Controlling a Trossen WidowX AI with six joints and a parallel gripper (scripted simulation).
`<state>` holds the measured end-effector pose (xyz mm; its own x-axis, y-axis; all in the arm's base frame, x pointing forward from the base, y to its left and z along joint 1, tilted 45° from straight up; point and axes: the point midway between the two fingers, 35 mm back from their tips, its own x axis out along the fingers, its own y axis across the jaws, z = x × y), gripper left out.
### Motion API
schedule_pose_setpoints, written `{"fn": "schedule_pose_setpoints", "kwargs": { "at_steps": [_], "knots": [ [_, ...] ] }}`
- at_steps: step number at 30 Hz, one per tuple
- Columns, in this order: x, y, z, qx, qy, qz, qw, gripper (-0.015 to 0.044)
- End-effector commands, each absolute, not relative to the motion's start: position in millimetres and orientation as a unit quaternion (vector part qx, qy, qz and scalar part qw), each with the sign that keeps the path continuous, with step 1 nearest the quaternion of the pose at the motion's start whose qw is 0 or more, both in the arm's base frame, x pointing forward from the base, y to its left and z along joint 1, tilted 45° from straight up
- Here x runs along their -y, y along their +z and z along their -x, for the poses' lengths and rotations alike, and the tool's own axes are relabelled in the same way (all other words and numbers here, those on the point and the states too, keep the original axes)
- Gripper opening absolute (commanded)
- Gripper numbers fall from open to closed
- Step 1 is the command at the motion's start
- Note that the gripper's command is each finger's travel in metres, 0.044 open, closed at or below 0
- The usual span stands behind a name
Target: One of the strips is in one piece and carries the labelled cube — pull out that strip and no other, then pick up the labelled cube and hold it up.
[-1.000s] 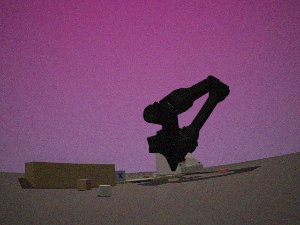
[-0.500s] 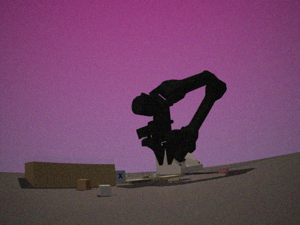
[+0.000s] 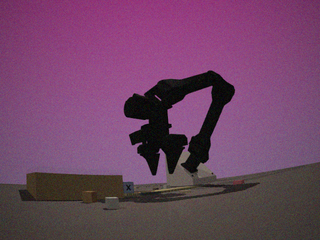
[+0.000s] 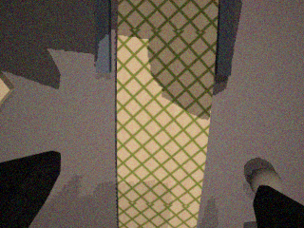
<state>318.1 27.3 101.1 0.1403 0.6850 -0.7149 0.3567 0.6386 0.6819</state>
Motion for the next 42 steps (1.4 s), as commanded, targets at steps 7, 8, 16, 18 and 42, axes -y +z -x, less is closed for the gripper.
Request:
{"fn": "schedule_pose_setpoints", "kwargs": {
  "at_steps": [7,8,16,18,42],
  "knots": [
    [-13.7,101.9,-353.2,-0.642,0.131,-0.404,0.639,0.044],
    [-12.3,101.8,-356.5,-0.642,0.131,-0.404,0.639,0.044],
    [-1.3,102.3,-384.4,-0.642,0.131,-0.403,0.639,0.044],
    [1.4,102.5,-391.4,-0.641,0.131,-0.403,0.639,0.044],
    [4.8,91.3,-434.1,-0.641,0.131,-0.403,0.64,0.025]
  ]
}}
